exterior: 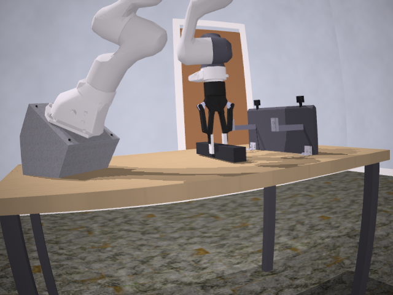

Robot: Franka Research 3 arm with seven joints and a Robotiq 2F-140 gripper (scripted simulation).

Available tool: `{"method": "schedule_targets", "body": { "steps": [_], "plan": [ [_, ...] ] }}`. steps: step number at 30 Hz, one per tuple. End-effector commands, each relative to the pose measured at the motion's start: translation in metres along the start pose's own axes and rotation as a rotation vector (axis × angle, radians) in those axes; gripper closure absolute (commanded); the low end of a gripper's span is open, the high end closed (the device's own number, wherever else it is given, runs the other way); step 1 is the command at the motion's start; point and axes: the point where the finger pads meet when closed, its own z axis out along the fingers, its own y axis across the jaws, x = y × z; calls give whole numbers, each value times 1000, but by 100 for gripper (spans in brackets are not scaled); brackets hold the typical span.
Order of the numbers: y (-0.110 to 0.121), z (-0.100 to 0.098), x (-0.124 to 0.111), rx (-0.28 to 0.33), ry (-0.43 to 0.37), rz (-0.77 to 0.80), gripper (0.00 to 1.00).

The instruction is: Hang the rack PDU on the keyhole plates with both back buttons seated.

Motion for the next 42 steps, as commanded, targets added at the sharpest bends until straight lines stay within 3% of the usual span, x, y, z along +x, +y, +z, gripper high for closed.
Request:
{"method": "schedule_targets", "body": {
  "steps": [1, 8, 23, 33, 42],
  "plan": [
    [0, -6, -1, 0, -4, 1, 100],
    [0, -19, -1, 0, -4, 1, 100],
    [0, -71, -1, 0, -4, 1, 100],
    [0, -87, 0, 0, -4, 1, 100],
    [0, -88, 0, 0, -4, 1, 100]
  ]
}}
